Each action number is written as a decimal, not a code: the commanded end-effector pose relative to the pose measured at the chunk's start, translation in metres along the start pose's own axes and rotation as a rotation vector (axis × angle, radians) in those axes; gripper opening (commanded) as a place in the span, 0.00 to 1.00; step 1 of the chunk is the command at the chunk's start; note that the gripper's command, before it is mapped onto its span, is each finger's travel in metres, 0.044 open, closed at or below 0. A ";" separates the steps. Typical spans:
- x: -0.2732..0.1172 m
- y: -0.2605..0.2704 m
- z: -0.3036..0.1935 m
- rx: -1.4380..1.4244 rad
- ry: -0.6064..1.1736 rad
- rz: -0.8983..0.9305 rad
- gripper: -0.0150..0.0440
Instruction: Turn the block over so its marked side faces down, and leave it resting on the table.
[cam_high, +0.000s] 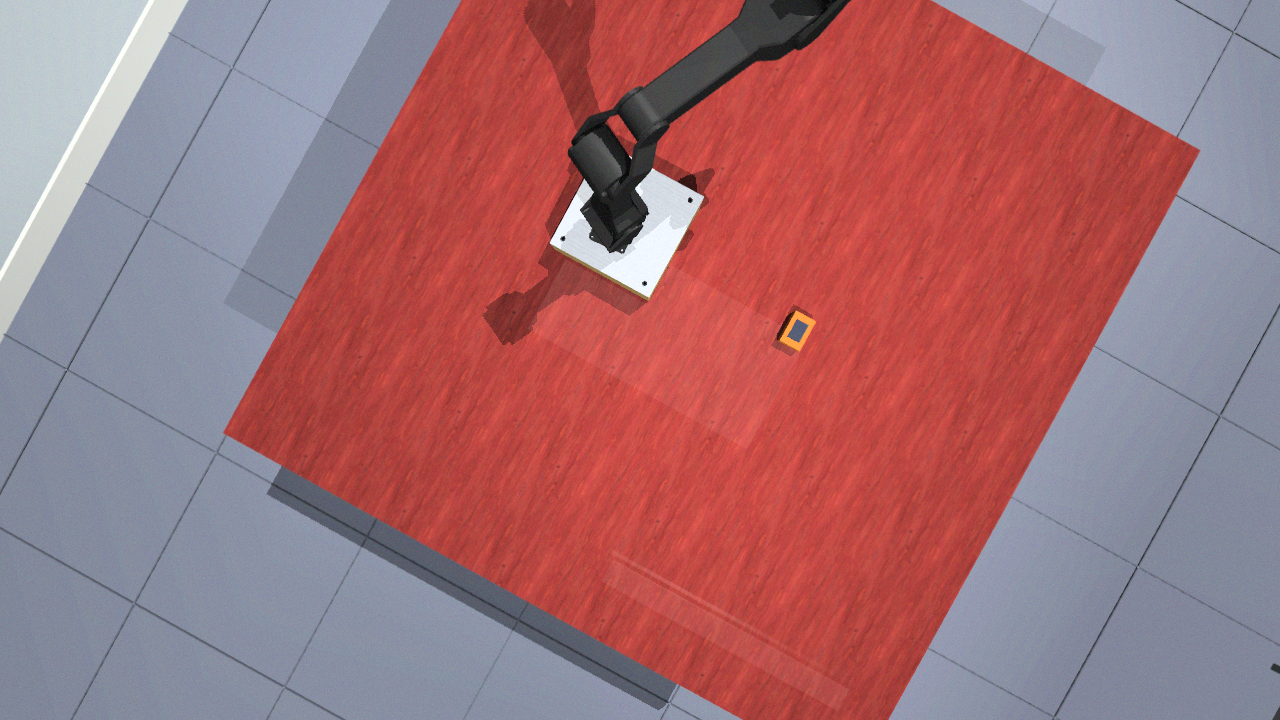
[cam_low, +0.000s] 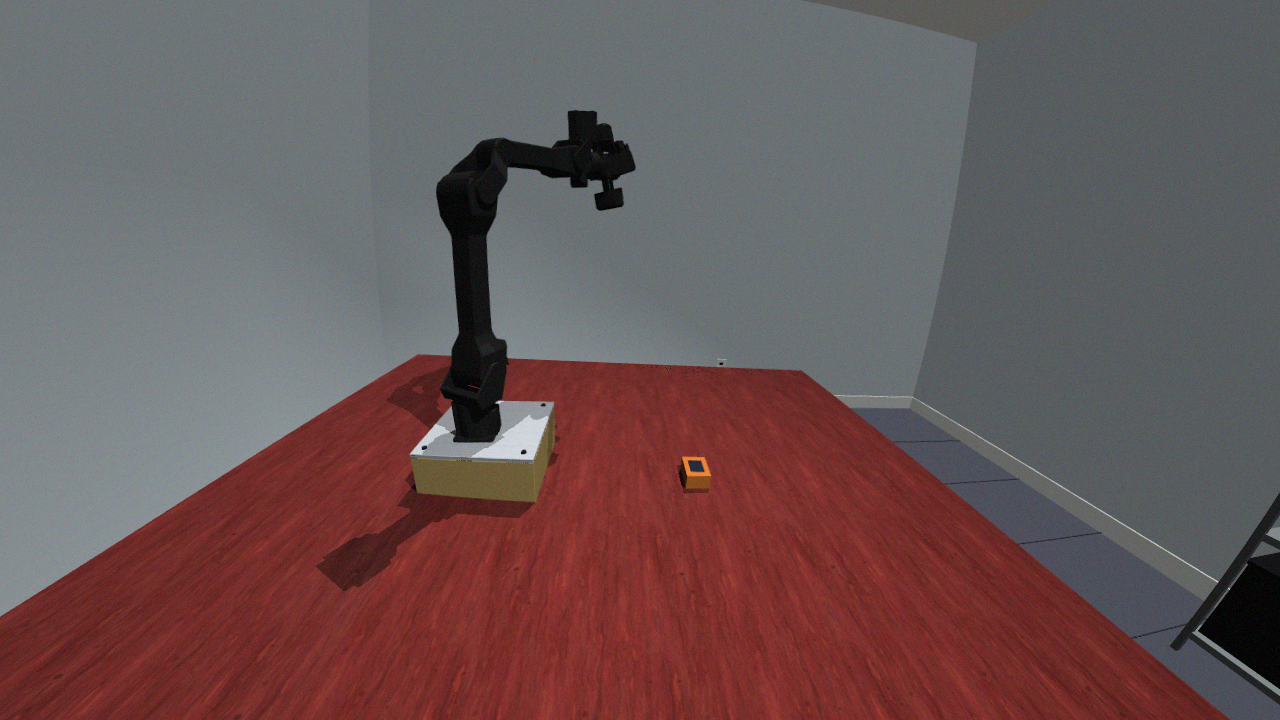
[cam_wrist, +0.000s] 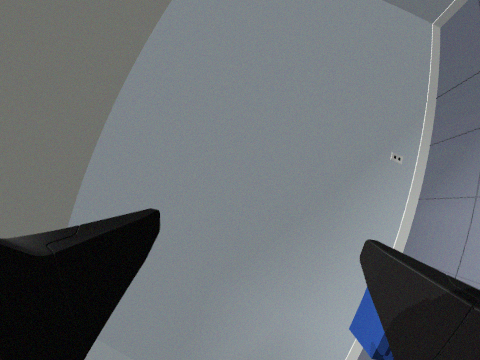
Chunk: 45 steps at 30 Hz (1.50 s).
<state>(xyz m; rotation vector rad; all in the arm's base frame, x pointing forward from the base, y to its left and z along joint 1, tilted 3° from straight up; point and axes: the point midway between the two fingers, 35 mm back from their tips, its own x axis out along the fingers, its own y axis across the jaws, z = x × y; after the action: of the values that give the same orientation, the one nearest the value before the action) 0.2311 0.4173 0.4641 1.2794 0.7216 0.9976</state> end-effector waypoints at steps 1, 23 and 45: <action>0.005 -0.051 0.037 -0.095 -0.066 -0.154 1.00; -0.156 -0.325 0.236 -0.406 -0.075 -1.176 1.00; -0.370 -0.434 0.238 -0.152 0.434 -1.646 1.00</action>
<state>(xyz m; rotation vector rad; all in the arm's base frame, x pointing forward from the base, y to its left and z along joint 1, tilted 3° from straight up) 0.3762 -0.0166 0.0504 0.0438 1.5414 -0.1091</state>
